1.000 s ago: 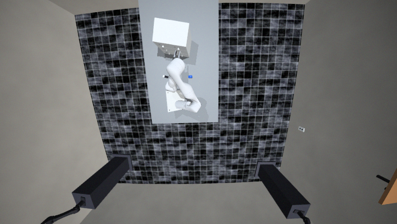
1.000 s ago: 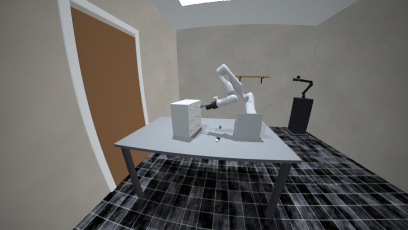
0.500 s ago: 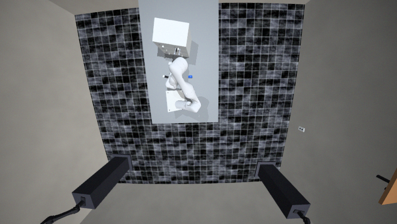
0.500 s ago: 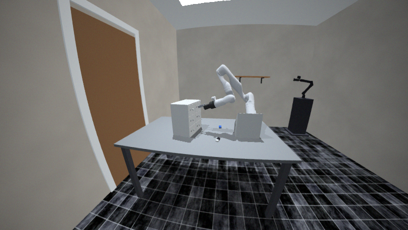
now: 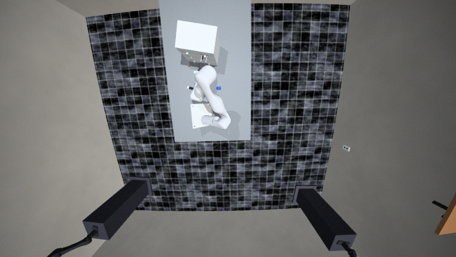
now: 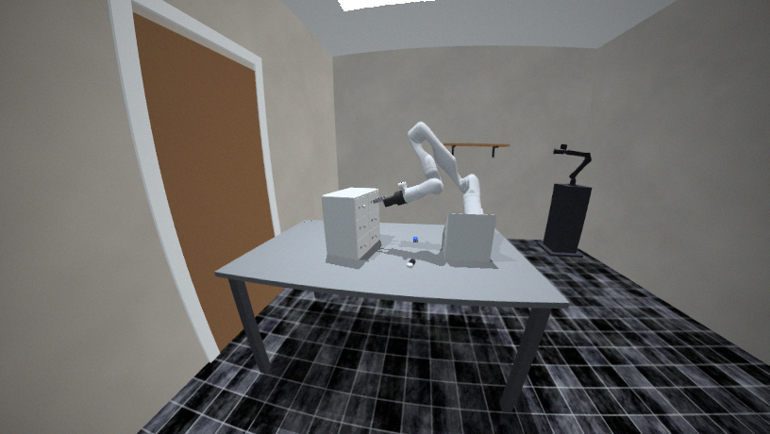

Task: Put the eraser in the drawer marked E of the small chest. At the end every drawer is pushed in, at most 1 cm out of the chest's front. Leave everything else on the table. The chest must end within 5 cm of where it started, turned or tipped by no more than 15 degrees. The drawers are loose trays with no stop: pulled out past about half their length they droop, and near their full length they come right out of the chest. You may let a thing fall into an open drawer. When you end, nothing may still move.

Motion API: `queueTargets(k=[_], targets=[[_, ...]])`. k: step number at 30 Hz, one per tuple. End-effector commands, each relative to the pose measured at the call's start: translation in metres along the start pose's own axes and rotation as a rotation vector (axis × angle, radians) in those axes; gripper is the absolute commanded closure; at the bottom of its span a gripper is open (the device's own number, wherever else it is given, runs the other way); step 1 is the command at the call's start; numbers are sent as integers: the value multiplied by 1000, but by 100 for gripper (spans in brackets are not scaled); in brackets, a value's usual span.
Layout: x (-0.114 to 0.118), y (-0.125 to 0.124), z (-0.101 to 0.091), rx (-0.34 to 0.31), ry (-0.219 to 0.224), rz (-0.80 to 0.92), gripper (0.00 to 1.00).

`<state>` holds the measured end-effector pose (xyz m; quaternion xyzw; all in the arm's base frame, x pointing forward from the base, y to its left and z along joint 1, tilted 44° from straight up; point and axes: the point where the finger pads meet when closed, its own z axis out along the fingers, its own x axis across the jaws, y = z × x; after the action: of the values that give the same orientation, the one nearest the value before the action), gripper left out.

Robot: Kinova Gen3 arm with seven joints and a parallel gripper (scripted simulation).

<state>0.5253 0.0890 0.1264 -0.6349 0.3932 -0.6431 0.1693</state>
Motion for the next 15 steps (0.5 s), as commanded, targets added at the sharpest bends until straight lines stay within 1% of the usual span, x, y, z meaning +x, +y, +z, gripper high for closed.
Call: queueTargets(k=[1,14,15], targets=[[0,-1,0,2,0,1,33],[0,-1,0,2,0,1,33],[0,-1,0,2,0,1,63]])
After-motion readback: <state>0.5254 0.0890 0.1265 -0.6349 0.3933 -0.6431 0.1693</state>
